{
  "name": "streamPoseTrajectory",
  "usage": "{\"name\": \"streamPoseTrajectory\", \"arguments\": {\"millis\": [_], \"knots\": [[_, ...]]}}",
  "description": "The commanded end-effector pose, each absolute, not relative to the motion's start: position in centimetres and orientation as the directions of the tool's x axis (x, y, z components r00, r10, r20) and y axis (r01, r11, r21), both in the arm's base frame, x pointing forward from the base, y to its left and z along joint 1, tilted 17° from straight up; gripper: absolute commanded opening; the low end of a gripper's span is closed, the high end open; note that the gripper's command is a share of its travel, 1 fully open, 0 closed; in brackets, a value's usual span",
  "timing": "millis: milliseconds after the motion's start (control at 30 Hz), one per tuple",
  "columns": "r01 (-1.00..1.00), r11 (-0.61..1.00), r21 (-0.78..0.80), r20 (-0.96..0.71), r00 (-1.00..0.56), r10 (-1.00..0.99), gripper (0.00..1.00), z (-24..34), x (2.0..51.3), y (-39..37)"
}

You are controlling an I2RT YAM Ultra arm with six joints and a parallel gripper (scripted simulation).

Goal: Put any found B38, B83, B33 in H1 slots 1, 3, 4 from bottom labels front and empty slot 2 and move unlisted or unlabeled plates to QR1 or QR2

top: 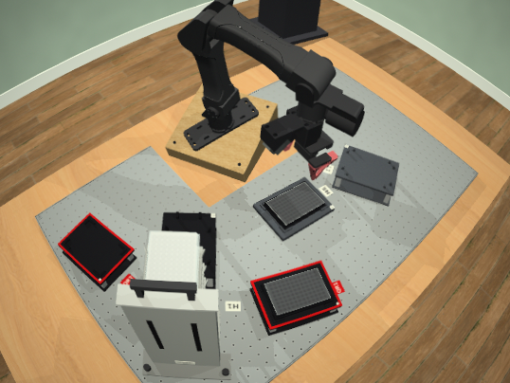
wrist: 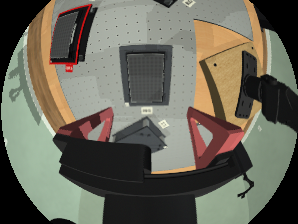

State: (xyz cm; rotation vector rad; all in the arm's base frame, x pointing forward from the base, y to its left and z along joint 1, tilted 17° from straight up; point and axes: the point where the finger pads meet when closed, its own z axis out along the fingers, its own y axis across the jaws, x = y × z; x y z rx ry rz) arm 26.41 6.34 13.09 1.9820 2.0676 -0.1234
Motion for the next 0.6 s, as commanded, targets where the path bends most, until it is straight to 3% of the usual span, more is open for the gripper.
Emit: {"name": "streamPoseTrajectory", "arguments": {"millis": [0,567], "knots": [[0.985,0.068,0.16,-0.242,-0.027,0.97,1.0,13.0,27.2,6.6],[0.985,0.068,0.16,-0.242,-0.027,0.97,1.0,8.2,28.0,5.4]]}}
